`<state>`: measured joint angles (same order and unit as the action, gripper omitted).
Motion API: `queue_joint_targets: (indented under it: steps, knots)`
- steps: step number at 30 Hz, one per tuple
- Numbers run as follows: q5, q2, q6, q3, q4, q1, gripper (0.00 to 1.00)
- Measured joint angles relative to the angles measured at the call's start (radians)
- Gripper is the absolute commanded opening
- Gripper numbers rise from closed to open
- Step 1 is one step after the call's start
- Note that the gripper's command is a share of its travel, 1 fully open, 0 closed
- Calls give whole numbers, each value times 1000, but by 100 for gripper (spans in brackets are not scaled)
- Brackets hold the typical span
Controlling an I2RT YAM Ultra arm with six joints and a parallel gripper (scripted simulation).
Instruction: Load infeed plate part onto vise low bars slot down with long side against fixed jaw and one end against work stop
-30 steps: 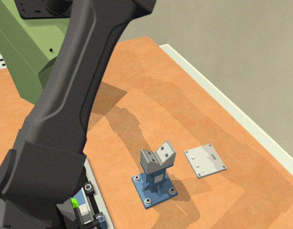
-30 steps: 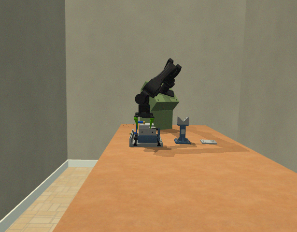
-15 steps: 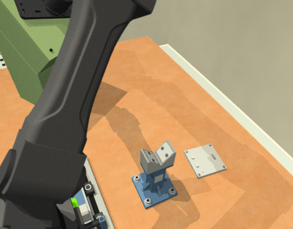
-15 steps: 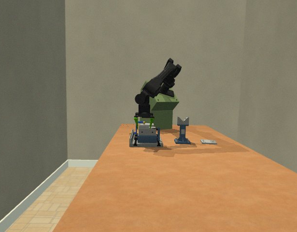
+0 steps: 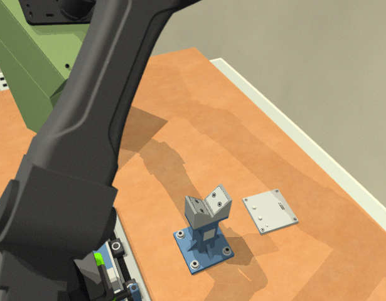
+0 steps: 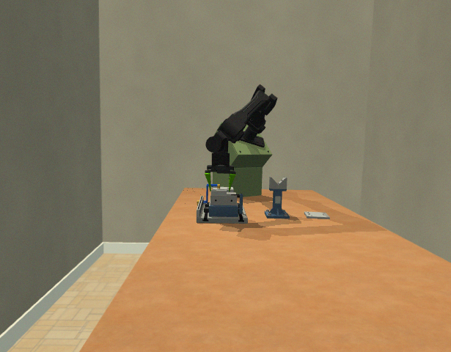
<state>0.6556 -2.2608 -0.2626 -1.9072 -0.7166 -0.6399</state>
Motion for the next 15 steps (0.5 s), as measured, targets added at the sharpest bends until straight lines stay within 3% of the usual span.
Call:
queue_joint_targets:
  steps: [15]
  knots:
    - [24, 70, -59, 0, -102, -57, 74]
